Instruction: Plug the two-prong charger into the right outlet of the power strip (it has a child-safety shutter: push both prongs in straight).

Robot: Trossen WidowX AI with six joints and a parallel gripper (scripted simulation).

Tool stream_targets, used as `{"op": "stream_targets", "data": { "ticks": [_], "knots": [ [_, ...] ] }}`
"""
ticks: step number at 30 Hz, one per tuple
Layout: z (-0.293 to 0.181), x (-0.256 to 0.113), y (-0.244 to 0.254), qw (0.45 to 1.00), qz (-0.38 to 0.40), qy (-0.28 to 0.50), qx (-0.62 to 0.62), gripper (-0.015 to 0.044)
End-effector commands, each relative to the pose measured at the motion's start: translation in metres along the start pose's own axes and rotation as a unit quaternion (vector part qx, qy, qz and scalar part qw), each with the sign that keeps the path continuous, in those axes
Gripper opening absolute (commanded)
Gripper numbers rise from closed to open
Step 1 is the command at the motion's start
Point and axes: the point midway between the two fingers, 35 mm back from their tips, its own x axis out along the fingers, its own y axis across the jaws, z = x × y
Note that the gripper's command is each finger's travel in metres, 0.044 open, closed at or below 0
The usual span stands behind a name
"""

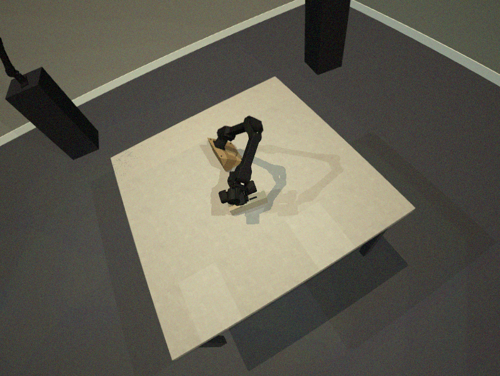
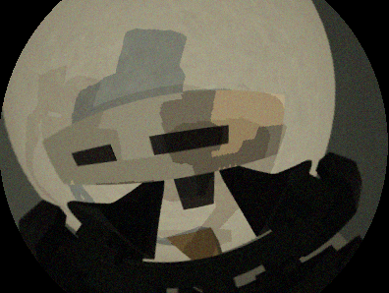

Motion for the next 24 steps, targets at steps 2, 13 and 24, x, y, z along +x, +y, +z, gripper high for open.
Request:
{"op": "stream_targets", "data": {
  "ticks": [2, 13, 24],
  "knots": [
    [0.0003, 0.0, -0.0001, 1.0, 0.0, -0.001, 0.0, 0.044],
    [-0.0024, 0.0002, -0.0001, 1.0, 0.0, -0.002, -0.002, 0.044],
    [-0.0056, 0.0005, -0.0002, 1.0, 0.0, -0.004, -0.003, 0.044]
  ]
}}
